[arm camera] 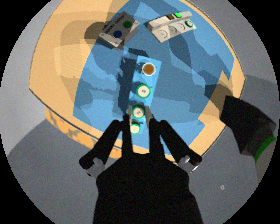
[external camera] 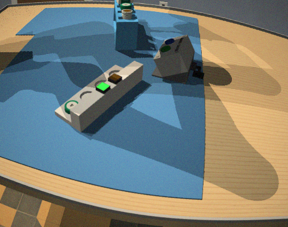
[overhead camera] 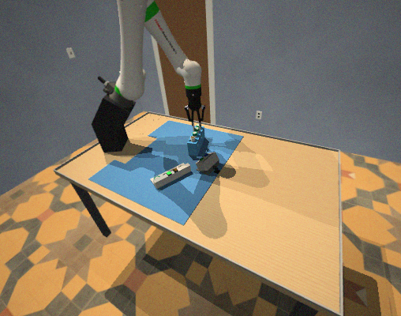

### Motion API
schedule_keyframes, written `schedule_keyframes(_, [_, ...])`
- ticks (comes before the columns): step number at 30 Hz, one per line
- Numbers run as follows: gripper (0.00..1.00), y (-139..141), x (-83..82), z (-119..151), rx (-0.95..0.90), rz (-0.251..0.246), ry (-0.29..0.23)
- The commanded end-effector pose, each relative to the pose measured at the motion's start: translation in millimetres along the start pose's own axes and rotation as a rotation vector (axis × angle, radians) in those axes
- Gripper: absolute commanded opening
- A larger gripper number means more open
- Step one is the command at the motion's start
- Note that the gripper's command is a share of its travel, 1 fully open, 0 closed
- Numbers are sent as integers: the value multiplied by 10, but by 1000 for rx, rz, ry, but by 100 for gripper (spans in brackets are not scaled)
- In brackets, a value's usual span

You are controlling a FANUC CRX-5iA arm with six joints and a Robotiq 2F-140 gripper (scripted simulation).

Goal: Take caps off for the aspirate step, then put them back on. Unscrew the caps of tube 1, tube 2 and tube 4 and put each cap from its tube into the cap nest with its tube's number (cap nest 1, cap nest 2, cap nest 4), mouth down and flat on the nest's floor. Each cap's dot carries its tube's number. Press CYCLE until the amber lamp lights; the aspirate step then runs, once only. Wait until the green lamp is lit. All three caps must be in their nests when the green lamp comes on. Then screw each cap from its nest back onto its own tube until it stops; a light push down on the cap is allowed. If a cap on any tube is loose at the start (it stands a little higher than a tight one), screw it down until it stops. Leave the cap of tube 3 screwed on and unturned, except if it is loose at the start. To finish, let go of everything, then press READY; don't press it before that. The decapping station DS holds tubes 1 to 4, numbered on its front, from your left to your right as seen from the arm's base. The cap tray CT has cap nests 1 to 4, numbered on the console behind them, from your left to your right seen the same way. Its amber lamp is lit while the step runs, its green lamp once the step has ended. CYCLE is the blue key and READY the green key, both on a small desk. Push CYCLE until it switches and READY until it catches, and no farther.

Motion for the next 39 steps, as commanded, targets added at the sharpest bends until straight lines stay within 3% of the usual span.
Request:
schedule_keyframes(1, [0,2,3,7,130,-3,9])
schedule_keyframes(17, [0,2,10,7,582,-5,8])
schedule_keyframes(21, [0,2,10,7,582,-5,8])
schedule_keyframes(22, [35,2,10,7,582,-5,8])
schedule_keyframes(34, [35,2,10,7,582,-5,8])
schedule_keyframes(39, [35,2,1,7,382,-4,9])
Point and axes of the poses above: the point where the finger pads meet when closed, its own x axis out along the fingers, its own y axis across the jaws, z = x × y, the point moved 5 cm from there along -x, back along the fingers, and after that the axes turned 5 degrees about -x, right-handed, at the moved point
